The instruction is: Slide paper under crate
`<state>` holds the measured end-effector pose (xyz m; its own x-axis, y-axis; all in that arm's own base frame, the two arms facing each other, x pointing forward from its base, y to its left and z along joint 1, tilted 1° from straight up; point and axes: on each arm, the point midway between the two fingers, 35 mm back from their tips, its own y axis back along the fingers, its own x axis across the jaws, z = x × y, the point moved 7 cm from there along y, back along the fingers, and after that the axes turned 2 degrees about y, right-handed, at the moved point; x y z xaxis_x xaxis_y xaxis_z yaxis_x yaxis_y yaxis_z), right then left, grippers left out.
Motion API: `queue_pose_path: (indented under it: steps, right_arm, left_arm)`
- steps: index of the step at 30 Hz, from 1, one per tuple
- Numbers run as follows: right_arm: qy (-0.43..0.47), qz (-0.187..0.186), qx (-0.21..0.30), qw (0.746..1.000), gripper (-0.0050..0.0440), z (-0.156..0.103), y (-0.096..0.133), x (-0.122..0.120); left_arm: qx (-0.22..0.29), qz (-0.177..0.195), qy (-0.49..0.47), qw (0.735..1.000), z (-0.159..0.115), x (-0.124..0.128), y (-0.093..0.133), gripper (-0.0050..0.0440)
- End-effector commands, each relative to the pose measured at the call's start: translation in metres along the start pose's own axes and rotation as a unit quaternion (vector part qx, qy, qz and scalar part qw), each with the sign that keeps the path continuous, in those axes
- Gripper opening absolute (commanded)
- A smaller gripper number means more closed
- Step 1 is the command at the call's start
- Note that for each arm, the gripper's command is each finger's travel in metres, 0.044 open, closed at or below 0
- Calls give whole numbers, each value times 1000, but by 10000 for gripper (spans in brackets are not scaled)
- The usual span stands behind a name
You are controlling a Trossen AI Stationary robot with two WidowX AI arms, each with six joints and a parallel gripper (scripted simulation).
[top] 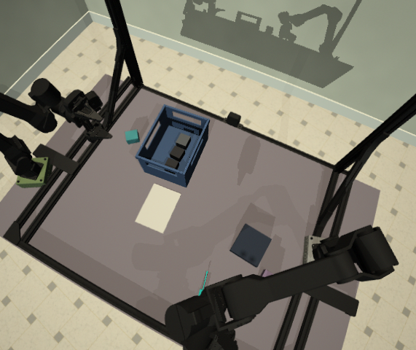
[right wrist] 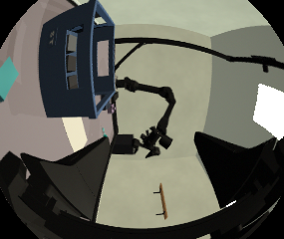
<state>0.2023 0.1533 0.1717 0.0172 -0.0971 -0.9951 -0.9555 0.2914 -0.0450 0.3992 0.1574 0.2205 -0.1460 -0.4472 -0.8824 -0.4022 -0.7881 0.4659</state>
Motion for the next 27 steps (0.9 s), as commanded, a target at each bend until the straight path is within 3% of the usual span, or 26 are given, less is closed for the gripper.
queue_pose_path:
  steps: [1, 17, 23, 27]
  right_arm:
    - [0, 0, 0, 1000, 400, 0, 0, 0]
    - [0, 0, 0, 1000, 400, 0, 0, 0]
    - [11, 1, -45, 999, 256, 17, 8, 2]
    - [-7, 5, -55, 998, 160, 25, 1, 1]
  left_arm:
    - [0, 0, 0, 1000, 0, 0, 0, 400]
    - [0, 0, 0, 1000, 0, 0, 0, 400]
    - [-5, -4, -12, 1000, 4, -8, 4, 256]
    - [7, -5, -53, 999, -3, -1, 9, 160]
